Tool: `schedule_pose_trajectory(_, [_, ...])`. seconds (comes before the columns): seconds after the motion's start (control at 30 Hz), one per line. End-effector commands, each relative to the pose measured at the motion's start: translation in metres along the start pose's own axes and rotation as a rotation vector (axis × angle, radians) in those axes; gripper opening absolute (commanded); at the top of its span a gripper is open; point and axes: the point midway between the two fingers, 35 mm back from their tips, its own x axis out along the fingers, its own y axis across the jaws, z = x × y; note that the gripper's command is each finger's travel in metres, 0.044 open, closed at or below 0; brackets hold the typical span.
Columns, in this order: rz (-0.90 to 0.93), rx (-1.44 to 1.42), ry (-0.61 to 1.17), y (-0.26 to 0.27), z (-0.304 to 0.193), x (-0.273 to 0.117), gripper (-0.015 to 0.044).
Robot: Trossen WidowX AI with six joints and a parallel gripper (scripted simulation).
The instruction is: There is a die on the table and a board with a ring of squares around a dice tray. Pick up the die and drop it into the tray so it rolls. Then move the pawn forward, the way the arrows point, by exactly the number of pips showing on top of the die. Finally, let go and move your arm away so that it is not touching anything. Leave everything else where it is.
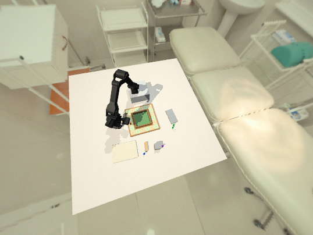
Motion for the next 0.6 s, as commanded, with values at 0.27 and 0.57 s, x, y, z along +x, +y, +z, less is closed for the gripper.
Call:
schedule_pose_trajectory(0.27, [-0.012, 0.015, 0.008, -0.007, 0.003, 0.028, 0.0275])
schedule_pose_trajectory(0.57, [-0.012, 0.015, 0.008, -0.008, 0.003, 0.036, 0.0275])
